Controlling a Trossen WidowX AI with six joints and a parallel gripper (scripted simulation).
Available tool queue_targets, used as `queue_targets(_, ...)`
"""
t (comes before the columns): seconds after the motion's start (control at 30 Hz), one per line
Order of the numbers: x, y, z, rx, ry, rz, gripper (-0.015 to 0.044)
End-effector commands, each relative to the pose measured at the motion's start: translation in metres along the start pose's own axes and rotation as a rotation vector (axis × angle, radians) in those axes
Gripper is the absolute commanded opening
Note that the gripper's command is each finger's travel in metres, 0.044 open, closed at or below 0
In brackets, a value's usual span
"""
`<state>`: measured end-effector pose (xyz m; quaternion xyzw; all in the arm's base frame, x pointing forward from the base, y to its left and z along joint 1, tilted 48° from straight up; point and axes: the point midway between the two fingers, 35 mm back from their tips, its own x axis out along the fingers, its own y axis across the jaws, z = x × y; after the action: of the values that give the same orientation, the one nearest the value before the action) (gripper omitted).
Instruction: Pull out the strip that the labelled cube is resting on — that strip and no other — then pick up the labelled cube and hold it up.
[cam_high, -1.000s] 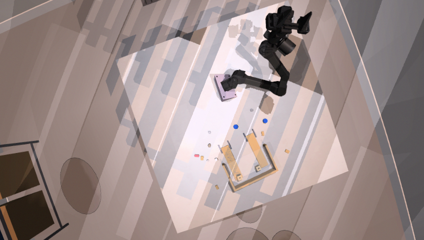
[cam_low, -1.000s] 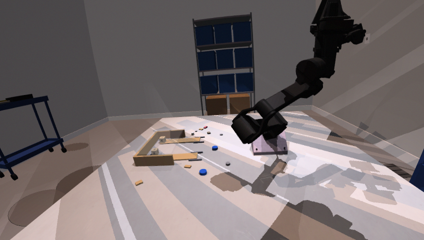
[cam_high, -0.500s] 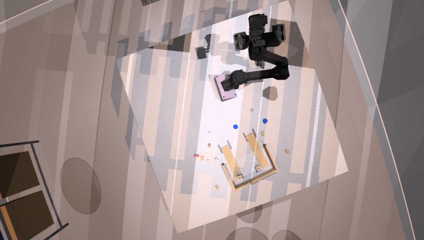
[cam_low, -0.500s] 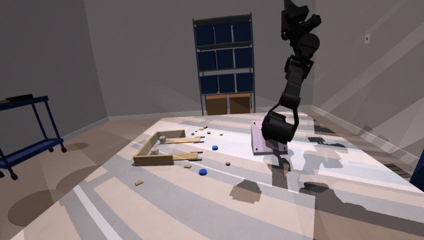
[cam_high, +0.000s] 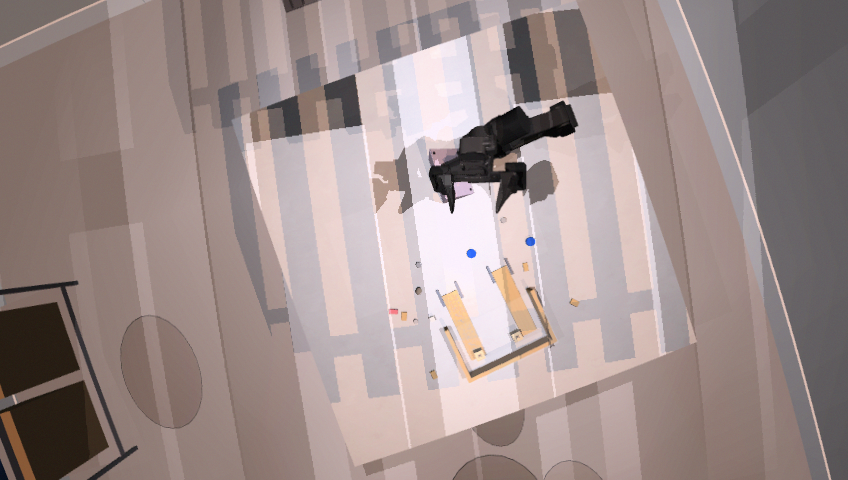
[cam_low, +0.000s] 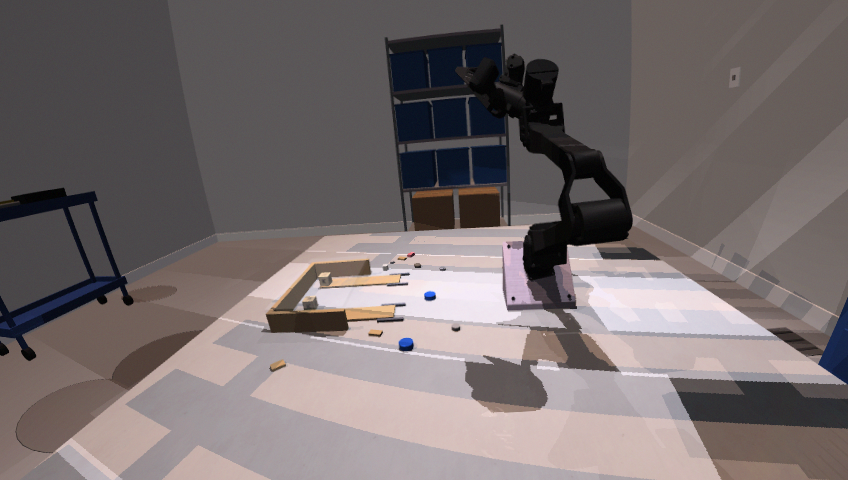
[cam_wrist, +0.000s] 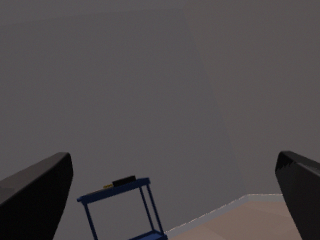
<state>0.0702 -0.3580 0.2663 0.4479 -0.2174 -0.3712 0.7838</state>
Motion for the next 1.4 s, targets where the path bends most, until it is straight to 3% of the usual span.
queue_targets(0.0,0.027,-0.012,-0.07,-0.048,0.235,-0.003,0.04)
queue_targets(0.27,0.039,-0.015,-0.212,-0.178,0.702,0.098,0.04)
queue_targets(0.53,-0.003,-0.008,-0.34,-0.318,1.131,0.297,0.04)
queue_targets(1.03,-0.009,-0.008,-0.349,-0.329,1.165,0.318,0.04)
queue_targets(1.37,0.044,-0.029,-0.381,-0.441,1.366,0.263,0.0138)
